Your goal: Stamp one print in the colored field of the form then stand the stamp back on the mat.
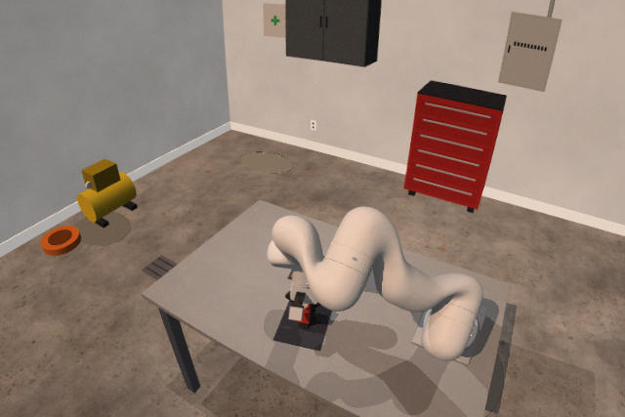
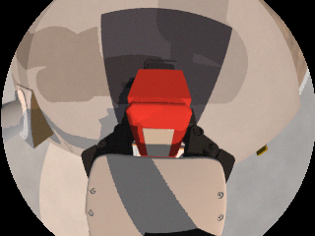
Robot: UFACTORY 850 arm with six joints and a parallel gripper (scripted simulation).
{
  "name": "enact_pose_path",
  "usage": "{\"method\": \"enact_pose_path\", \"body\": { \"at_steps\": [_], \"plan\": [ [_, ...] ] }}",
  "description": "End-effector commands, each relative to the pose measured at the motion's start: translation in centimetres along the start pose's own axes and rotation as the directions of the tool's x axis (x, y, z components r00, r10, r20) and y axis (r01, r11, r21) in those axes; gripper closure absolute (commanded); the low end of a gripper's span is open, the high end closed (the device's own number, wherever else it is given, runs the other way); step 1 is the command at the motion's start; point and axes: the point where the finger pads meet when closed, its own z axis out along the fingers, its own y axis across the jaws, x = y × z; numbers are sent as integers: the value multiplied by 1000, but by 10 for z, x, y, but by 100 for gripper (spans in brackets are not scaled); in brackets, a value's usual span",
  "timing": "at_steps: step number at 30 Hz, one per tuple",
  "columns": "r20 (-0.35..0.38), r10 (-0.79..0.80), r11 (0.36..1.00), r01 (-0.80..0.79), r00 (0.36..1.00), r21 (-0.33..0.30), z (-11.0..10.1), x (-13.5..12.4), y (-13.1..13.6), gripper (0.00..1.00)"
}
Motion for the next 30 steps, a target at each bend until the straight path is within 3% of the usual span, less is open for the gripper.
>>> {"method": "enact_pose_path", "body": {
  "at_steps": [1,7,13,25,27,29,30],
  "plan": [
    [1,0,1000,0,1000,-1,-1,0,1,72],
    [1,0,1000,0,1000,-1,-13,0,1,72],
    [1,0,1000,0,1000,-1,-38,0,1,72],
    [1,0,1000,0,1000,-1,-41,-1,1,72],
    [2,12,1000,-12,1000,-1,-42,-26,7,72],
    [4,41,999,-41,999,-1,-43,-79,12,72],
    [4,59,998,-59,998,-1,-43,-91,10,72]
  ]
}}
